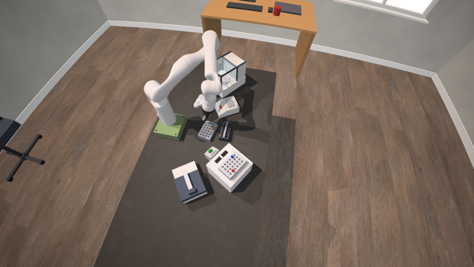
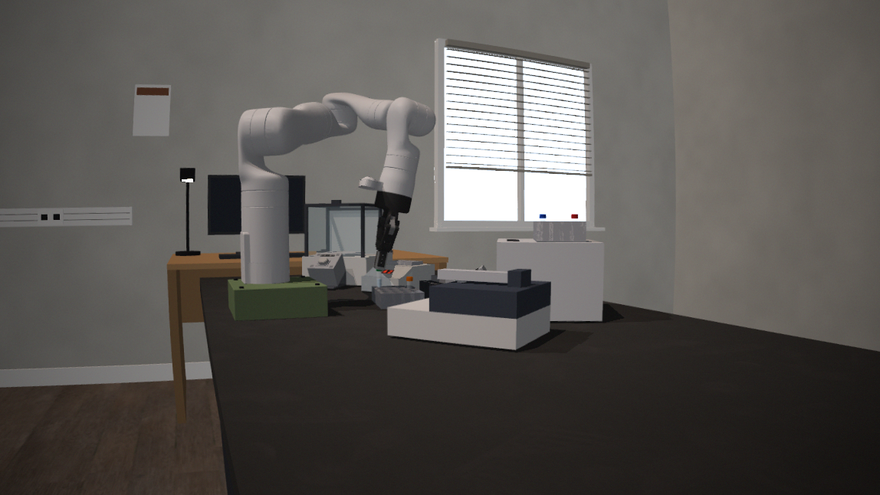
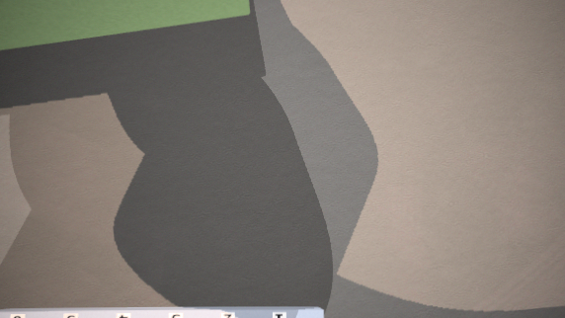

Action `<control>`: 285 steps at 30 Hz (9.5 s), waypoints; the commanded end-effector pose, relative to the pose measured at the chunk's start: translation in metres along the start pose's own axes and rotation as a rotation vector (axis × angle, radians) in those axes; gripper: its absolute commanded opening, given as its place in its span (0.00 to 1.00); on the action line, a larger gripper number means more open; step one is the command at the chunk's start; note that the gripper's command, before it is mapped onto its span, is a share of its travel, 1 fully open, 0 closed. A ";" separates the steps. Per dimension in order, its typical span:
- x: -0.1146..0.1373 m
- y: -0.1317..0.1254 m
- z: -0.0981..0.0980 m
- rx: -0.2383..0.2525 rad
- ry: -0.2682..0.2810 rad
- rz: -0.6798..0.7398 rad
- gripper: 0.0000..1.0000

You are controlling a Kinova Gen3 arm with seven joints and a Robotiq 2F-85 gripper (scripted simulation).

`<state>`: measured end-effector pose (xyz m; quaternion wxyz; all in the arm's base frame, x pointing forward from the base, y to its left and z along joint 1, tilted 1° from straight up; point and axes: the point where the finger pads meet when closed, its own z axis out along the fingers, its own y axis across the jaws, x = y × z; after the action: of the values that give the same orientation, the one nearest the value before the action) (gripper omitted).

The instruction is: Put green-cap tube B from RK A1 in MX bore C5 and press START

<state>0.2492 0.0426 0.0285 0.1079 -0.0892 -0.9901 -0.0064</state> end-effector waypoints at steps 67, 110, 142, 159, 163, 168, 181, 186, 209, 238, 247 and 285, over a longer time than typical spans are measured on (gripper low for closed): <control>-0.028 -0.046 -0.047 -0.001 -0.001 0.000 0.10; -0.003 -0.128 -0.126 -0.078 -0.001 0.364 0.10; -0.002 -0.179 -0.174 -0.078 -0.001 0.364 0.10; -0.046 -0.200 -0.183 -0.078 -0.001 0.364 0.10; -0.055 -0.204 -0.185 -0.078 -0.001 0.364 0.10; -0.070 -0.211 -0.188 -0.077 -0.001 0.364 0.10; -0.103 -0.226 -0.195 -0.077 -0.001 0.364 0.10; -0.117 -0.233 -0.198 -0.077 -0.001 0.364 0.10; -0.180 -0.262 -0.212 -0.077 -0.002 0.364 0.10; -0.240 -0.289 -0.225 -0.077 -0.002 0.364 0.10; -0.240 -0.289 -0.225 -0.077 -0.002 0.364 0.10; -0.244 -0.289 -0.204 -0.077 -0.002 0.364 0.10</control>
<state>0.4756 -0.2914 0.1761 0.1038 -0.2708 -0.9567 -0.0249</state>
